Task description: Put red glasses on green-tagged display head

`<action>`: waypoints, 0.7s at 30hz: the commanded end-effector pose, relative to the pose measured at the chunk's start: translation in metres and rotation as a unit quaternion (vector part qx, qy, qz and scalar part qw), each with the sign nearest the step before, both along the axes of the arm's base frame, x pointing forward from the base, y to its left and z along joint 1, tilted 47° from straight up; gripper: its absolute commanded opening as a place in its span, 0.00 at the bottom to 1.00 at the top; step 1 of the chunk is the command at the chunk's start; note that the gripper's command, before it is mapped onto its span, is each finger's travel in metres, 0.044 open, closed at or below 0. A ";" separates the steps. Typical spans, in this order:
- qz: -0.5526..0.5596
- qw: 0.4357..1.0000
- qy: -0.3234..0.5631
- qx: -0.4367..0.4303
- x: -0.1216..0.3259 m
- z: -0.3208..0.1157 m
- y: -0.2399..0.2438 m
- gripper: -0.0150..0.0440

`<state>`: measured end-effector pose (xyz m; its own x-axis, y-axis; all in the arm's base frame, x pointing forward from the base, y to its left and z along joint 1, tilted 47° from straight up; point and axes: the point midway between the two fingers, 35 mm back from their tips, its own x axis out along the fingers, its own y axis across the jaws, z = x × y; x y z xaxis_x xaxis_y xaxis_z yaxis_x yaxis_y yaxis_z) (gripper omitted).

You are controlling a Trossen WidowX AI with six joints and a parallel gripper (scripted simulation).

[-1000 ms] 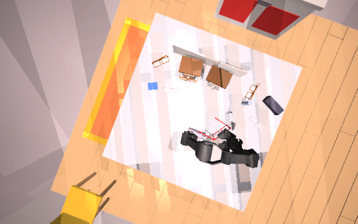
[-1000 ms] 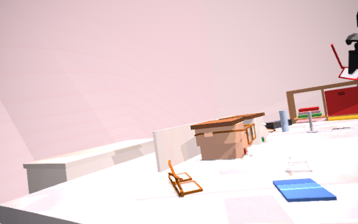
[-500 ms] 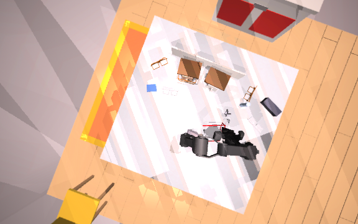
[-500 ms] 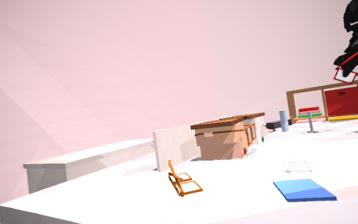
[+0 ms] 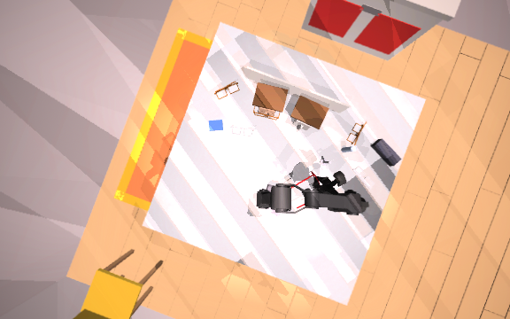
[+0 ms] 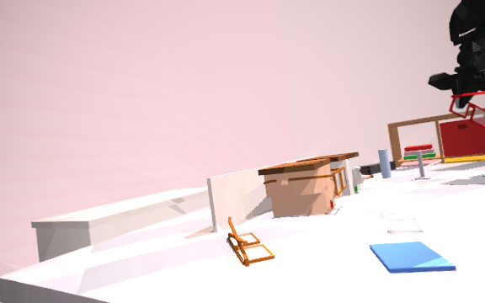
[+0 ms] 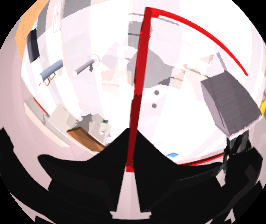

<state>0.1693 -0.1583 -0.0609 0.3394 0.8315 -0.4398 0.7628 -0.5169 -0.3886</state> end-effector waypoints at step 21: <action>0.282 0.869 -0.371 -0.167 0.027 0.011 0.028 0.25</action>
